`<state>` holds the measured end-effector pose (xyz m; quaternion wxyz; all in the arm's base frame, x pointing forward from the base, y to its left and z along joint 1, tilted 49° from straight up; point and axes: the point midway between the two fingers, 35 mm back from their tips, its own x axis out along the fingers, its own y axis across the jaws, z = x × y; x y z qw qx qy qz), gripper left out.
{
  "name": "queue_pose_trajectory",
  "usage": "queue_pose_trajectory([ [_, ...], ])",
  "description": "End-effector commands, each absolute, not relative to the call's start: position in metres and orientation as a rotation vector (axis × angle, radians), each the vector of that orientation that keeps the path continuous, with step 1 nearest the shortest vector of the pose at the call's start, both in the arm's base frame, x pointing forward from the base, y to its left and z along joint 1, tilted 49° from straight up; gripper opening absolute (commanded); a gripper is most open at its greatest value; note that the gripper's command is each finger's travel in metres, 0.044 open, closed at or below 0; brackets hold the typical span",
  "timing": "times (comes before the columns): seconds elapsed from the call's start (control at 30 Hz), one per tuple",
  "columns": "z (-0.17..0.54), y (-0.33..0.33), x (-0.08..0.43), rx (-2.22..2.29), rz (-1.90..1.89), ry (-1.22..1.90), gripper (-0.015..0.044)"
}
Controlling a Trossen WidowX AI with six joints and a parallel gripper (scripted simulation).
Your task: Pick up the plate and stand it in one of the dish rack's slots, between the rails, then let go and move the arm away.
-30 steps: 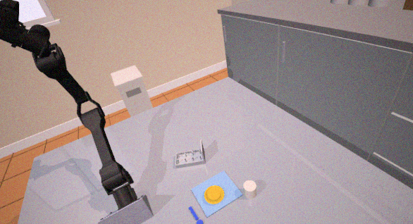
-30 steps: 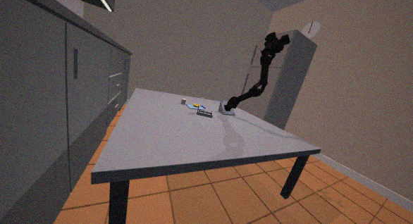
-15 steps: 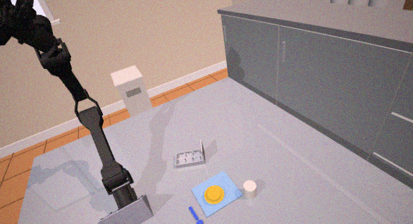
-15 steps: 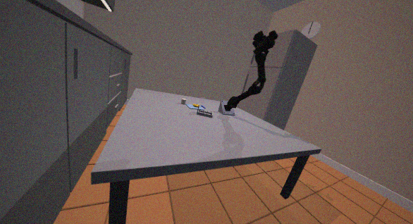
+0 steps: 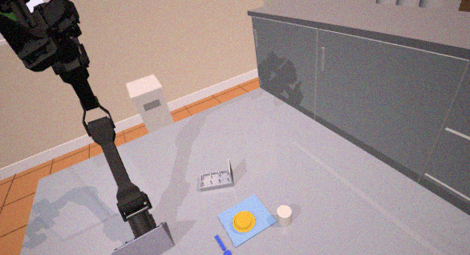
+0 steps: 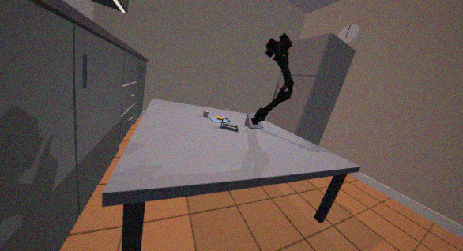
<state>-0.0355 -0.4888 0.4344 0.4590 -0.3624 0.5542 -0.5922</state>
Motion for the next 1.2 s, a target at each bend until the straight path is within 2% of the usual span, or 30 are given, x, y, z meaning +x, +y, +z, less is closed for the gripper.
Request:
queue_pose_trajectory([
  [0.0, 0.394, -0.504, -0.012, -0.844, -1.31, 1.367, 0.04],
  [0.57, 0.245, -0.509, 0.086, -0.6, -0.738, 1.343, 0.04],
  [1.17, 0.116, -0.438, 0.171, -0.235, -0.199, 1.297, 0.04],
])
